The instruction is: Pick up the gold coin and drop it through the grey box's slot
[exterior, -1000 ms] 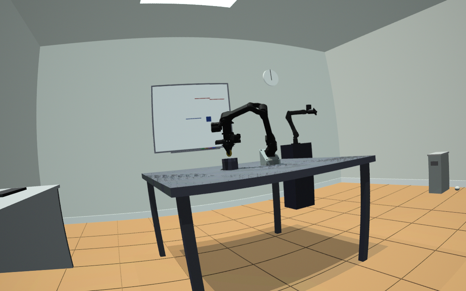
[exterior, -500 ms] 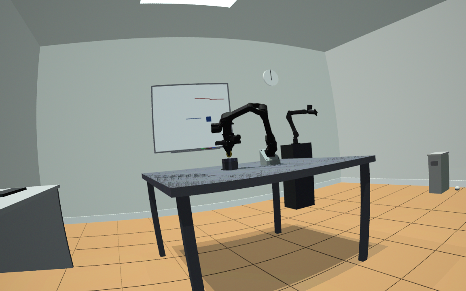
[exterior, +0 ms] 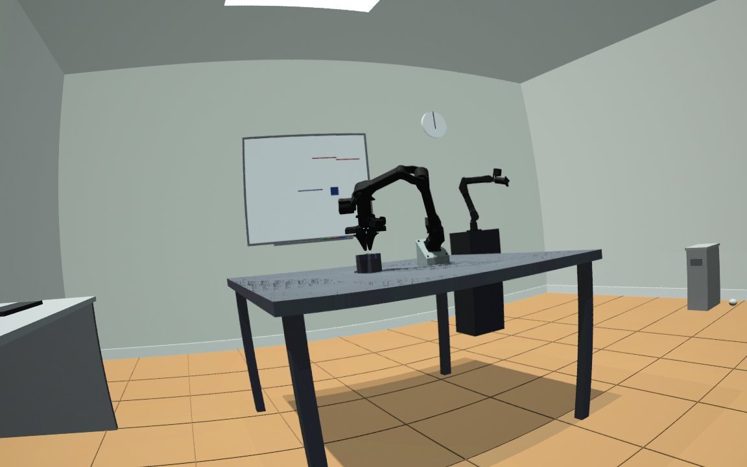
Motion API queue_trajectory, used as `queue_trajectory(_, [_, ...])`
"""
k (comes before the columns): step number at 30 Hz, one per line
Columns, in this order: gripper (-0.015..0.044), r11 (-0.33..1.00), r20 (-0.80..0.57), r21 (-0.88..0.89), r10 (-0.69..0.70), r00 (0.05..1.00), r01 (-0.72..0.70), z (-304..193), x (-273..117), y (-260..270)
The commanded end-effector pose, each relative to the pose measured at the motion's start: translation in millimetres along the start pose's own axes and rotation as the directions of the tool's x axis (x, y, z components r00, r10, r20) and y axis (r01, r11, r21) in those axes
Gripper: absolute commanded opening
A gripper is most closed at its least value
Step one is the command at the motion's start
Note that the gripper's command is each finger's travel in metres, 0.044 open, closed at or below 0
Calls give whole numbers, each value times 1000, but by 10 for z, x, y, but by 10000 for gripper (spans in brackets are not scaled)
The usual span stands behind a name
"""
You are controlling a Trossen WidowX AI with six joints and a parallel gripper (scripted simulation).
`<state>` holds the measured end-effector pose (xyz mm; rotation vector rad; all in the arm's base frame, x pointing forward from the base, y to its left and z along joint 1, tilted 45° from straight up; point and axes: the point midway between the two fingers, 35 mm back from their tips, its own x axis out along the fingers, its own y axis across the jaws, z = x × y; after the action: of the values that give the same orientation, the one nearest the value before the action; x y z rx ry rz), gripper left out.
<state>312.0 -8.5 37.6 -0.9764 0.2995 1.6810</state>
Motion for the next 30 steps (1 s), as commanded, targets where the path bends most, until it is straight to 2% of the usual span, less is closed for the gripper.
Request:
queue_trajectory(1, [161,1000,0,-1,0,1000,0,1,-1,-2])
queue_trajectory(8, [161,1000,0,-1,0,1000,0,1,-1,-2])
queue_trajectory(17, [397,1000,0,1,0,1000,0,-3,-205,2])
queue_trajectory(19, [440,1000,3,5,-1,1000,1,3,-402,15])
queue_trajectory(22, [440,1000,7,9,-2,1000,2,25,-625,42])
queue_trajectory(30, [440,1000,7,9,-2,1000,2,25,-625,42])
